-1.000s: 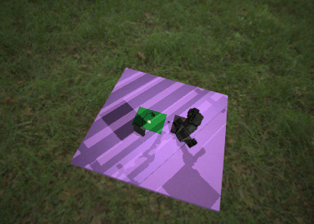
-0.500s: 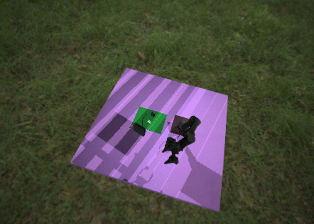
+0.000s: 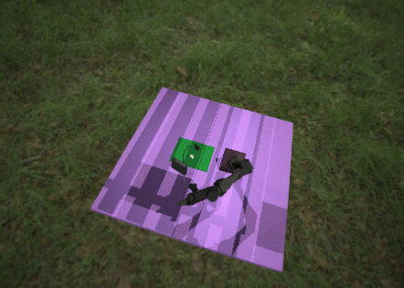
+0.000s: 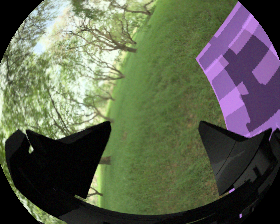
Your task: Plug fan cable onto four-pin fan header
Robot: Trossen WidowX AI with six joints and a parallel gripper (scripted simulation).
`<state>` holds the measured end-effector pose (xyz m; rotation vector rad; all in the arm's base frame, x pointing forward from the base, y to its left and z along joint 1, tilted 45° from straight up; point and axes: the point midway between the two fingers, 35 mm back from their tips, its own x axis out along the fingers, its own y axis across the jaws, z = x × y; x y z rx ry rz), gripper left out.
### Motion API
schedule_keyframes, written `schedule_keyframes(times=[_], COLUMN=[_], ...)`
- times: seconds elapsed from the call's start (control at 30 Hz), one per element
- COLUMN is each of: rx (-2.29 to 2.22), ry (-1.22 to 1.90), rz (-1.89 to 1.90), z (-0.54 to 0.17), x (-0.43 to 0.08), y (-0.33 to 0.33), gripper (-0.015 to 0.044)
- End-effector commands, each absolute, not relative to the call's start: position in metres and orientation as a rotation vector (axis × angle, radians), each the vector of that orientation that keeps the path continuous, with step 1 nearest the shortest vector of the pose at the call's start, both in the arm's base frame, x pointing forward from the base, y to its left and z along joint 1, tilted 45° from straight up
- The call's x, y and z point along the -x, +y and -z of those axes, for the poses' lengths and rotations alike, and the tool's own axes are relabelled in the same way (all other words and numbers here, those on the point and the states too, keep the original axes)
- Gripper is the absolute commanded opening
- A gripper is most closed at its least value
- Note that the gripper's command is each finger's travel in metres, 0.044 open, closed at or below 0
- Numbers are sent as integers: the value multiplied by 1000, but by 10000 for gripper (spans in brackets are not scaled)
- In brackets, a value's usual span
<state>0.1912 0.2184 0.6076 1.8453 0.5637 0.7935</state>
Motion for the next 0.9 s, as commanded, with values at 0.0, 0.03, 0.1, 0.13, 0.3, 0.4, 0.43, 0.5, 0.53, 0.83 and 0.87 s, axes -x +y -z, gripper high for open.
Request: schedule_keyframes(times=[0.0,0.03,0.1,0.13,0.3,0.4,0.43,0.5,0.53,0.83,0.87], rx=[-1622,-1560,-1448,-1399,-1149,-1021,-980,-902,-865,-570,-544], ry=[549,552,562,569,631,677,695,735,757,1036,1073], rz=[-655,-619,-556,-529,-397,-317,-293,-247,-225,-120,-118], z=[-563,-550,-526,-515,-453,-414,-401,-375,-362,-245,-232], x=[-236,-248,-270,-280,-328,-356,-364,-380,-387,-422,-423], y=[236,239,241,242,234,220,215,202,194,120,111], gripper=[440,440,440,440,440,440,440,440,440,440,440])
